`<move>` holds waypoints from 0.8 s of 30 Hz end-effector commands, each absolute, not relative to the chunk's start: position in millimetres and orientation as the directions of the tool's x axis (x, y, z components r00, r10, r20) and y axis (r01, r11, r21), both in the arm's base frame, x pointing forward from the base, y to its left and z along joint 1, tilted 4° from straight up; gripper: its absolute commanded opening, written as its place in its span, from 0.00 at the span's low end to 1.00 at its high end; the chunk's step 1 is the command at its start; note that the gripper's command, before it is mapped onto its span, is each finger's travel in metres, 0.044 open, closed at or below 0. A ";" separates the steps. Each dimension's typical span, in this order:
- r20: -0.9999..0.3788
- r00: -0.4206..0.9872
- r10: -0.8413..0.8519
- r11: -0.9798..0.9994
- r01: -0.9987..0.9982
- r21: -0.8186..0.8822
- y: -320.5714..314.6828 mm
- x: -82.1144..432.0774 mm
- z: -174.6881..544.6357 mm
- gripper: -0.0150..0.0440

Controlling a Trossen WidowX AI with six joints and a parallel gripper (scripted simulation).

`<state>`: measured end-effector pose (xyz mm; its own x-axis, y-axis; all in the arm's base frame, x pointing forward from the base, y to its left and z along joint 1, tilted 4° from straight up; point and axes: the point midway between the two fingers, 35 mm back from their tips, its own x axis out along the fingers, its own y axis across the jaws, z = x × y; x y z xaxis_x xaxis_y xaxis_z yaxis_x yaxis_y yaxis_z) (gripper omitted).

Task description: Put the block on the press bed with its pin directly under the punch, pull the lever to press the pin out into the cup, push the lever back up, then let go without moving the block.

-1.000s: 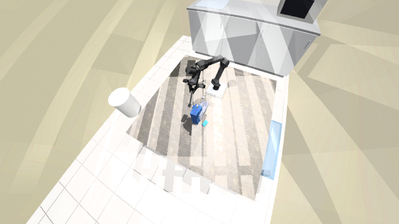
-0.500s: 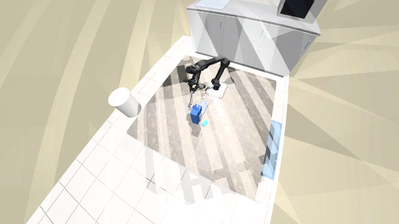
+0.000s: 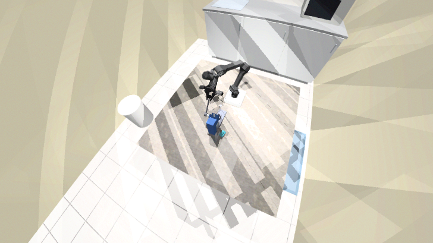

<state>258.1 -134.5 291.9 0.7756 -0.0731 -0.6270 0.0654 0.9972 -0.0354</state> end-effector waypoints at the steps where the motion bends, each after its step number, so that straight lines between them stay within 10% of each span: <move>1: -0.646 0.759 -0.079 0.997 0.078 -0.030 -134.4 250.6 284.1 0.25; 24: -0.647 0.759 -0.079 0.997 0.078 -0.030 -134.1 243.4 276.1 0.25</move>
